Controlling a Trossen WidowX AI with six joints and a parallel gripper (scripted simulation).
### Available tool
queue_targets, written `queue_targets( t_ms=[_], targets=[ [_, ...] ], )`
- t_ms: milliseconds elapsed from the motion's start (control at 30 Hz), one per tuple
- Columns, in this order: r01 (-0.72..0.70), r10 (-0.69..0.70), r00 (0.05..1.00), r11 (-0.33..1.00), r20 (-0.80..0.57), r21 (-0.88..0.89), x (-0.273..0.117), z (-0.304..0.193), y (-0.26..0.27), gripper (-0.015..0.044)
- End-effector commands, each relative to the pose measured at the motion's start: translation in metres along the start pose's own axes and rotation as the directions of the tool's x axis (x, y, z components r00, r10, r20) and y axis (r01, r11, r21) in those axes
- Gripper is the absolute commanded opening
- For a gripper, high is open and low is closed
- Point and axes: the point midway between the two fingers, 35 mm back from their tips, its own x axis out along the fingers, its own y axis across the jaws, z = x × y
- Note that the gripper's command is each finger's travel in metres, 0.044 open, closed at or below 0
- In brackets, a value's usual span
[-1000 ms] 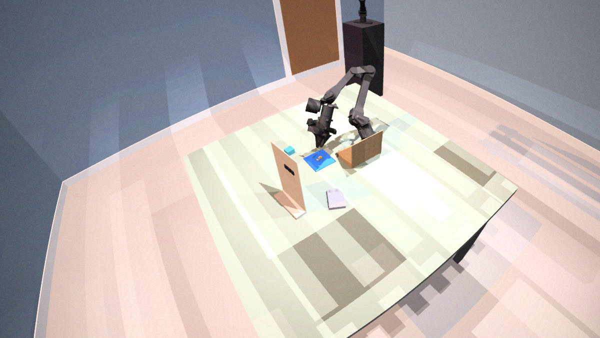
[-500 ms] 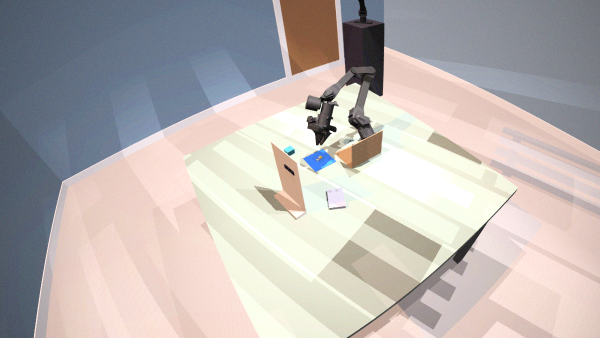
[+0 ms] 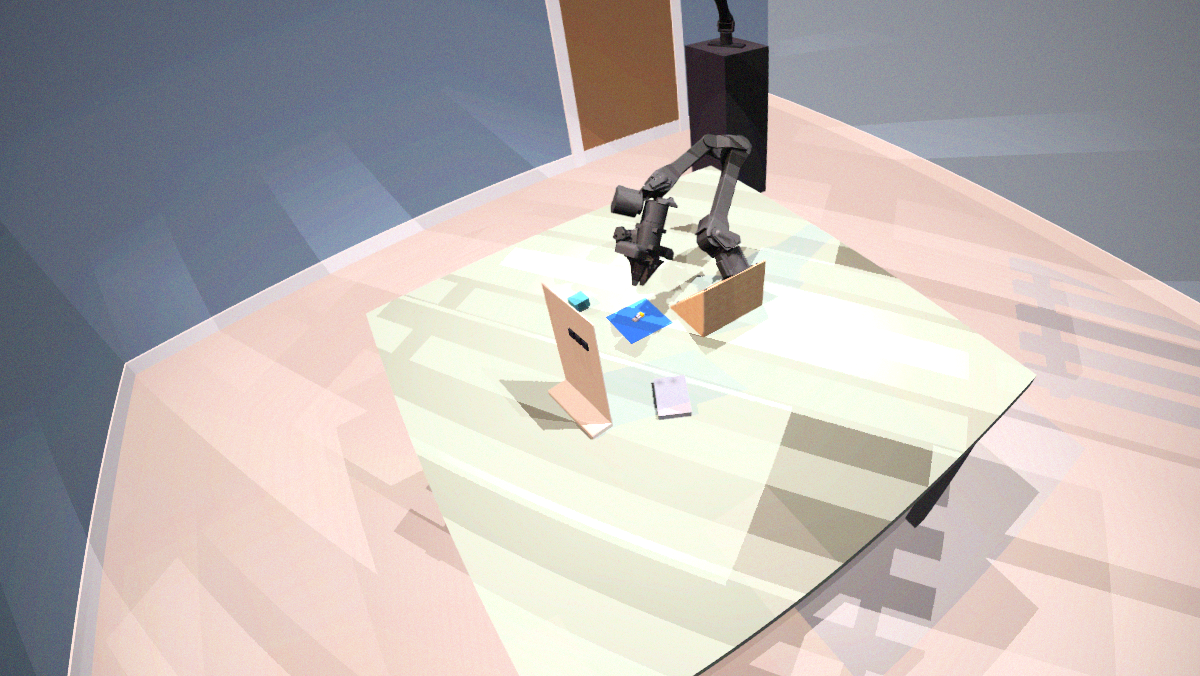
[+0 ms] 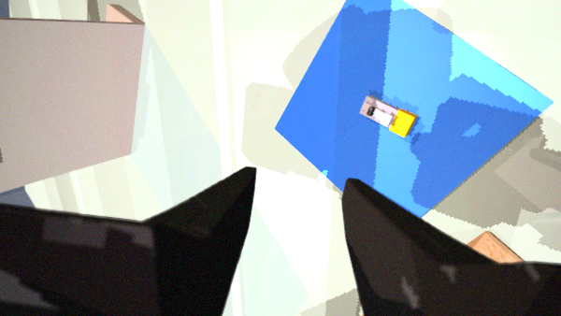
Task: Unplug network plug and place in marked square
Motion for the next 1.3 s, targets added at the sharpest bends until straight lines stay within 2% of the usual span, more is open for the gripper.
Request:
queue_targets(
  t_ms=[0,467,1267],
  targets=[
    [-0.002,0.002,1.000,1.000,0.009,0.007,-0.005,0.002,0.002,0.0156],
    [-0.001,0.001,1.000,1.000,0.004,-0.001,-0.012,0.000,0.005,0.0156],
    [0.012,-0.012,1.000,1.000,-0.024,0.010,-0.055,-0.002,0.038,0.0156]
  ],
)
